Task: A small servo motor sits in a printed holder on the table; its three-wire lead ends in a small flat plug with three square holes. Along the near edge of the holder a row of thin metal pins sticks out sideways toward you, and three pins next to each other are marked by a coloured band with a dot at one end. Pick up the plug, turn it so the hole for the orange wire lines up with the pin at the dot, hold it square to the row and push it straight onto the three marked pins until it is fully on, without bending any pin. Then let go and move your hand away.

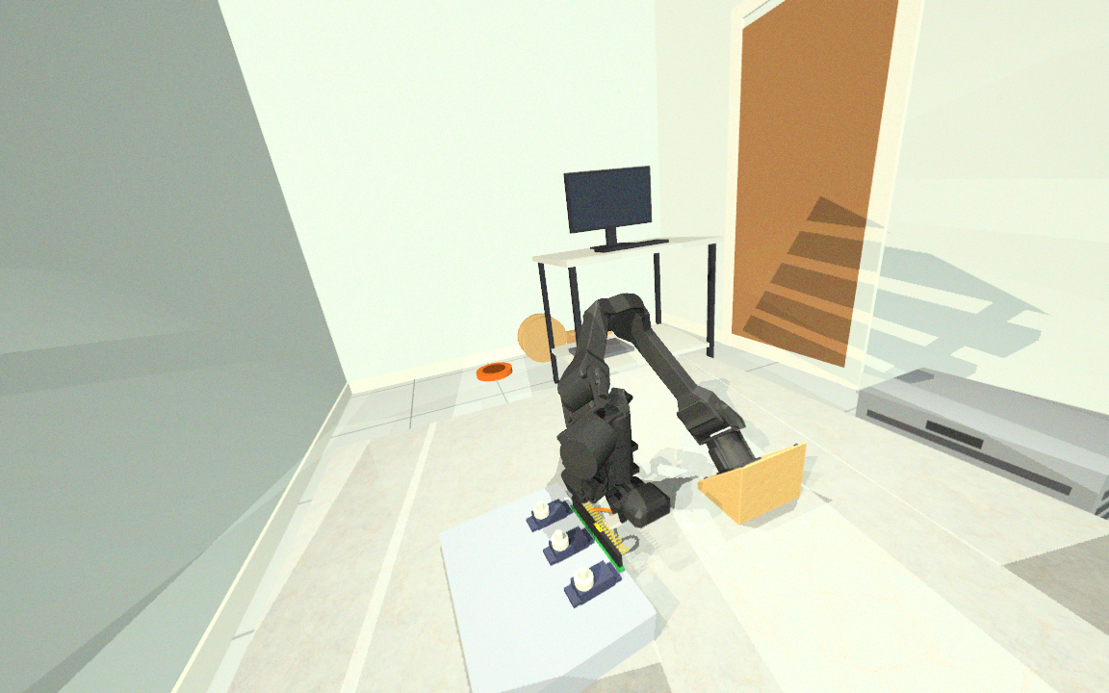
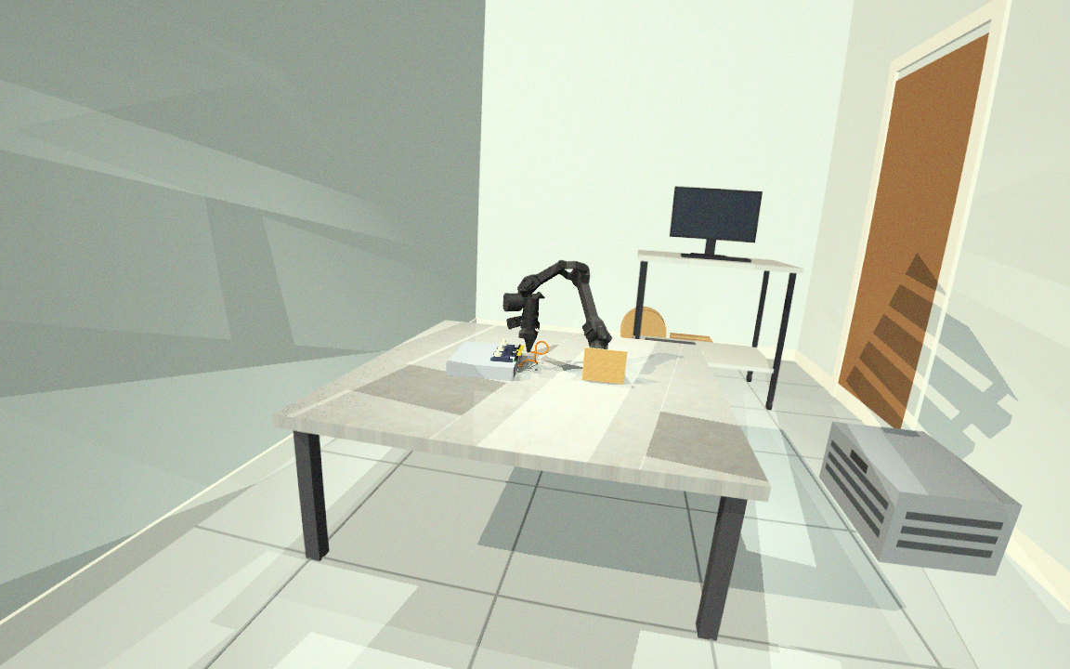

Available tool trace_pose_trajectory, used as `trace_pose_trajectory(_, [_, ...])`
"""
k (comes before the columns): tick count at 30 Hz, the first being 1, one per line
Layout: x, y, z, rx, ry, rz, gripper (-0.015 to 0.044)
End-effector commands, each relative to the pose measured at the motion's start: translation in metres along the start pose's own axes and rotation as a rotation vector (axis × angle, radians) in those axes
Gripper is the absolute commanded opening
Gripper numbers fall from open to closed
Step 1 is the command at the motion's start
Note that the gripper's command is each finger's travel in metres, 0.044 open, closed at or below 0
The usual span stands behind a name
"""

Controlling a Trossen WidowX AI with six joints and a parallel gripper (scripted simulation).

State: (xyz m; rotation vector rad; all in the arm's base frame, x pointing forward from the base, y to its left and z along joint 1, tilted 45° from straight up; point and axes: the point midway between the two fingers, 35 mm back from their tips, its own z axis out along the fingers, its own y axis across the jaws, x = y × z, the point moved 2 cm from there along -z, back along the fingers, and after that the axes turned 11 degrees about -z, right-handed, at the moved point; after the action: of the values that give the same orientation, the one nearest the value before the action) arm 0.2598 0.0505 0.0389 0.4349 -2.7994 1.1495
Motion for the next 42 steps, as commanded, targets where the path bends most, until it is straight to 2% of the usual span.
trace_pose_trajectory(1, [-0.005, -0.001, -0.001, 0.004, -0.001, -0.006, 0.0])
trace_pose_trajectory(24, [-0.017, -0.002, -0.001, 0.004, -0.002, -0.005, 0.0])
trace_pose_trajectory(33, [-0.014, -0.003, 0.0, 0.003, -0.002, -0.006, 0.0236])
trace_pose_trajectory(40, [-0.014, -0.003, -0.055, 0.002, -0.001, -0.006, 0.042])
trace_pose_trajectory(42, [-0.014, -0.003, -0.058, 0.002, -0.001, -0.006, 0.044])
